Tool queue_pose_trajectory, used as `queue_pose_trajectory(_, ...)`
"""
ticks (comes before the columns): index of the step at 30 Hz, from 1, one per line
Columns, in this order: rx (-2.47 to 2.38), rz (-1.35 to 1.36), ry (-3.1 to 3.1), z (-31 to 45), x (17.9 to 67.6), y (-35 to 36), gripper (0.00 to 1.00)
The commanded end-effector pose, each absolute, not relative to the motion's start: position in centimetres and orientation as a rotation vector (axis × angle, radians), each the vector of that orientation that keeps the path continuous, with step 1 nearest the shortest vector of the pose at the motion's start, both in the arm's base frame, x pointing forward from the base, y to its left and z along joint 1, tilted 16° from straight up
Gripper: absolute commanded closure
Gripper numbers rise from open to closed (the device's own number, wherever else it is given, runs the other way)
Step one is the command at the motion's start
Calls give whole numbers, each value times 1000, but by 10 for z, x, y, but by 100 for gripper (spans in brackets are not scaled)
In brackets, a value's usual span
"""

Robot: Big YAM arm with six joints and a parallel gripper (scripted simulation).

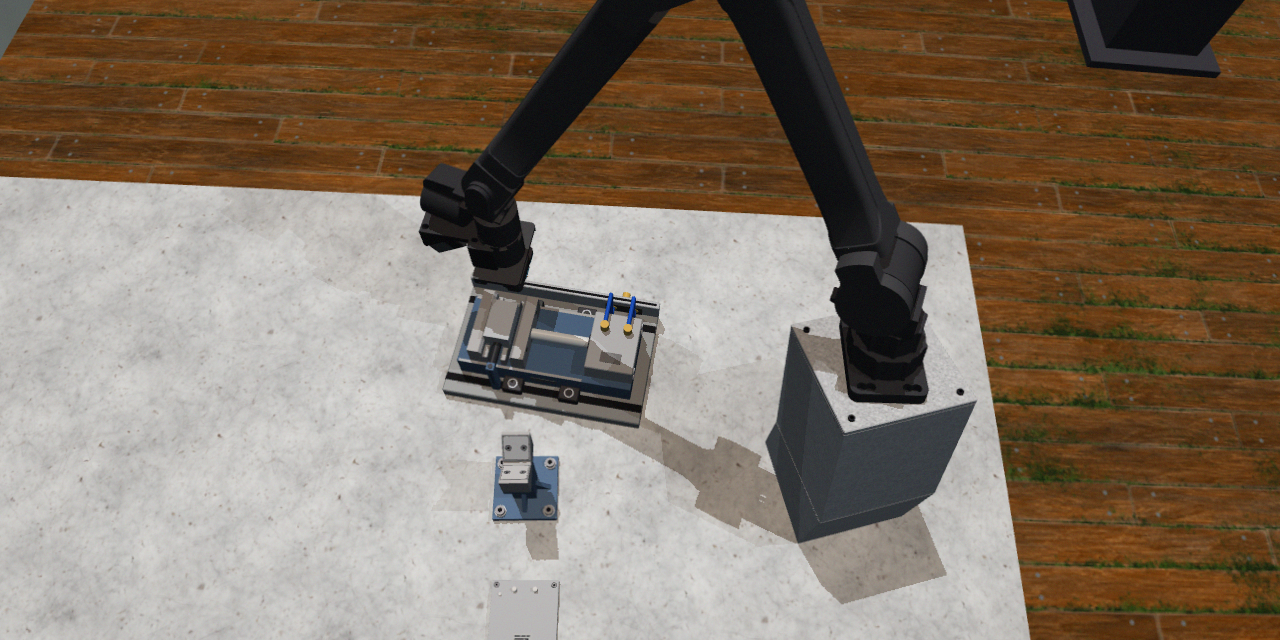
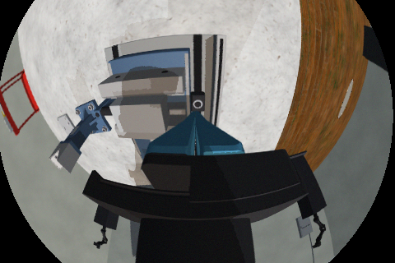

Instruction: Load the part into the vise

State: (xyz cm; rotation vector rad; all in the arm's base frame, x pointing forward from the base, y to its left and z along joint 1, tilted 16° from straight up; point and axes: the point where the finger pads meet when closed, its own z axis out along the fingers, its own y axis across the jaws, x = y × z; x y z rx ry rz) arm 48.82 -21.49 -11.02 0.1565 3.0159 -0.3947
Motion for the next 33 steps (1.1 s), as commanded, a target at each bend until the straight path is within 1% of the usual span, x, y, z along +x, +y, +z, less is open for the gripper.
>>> queue_pose_trajectory(1, 134, -402, 2984, -89, 501, -217, 100)
queue_pose_trajectory(7, 130, -395, 2997, -88, 495, -207, 100)
queue_pose_trajectory(33, 147, -399, 2990, -38, 492, -194, 100)
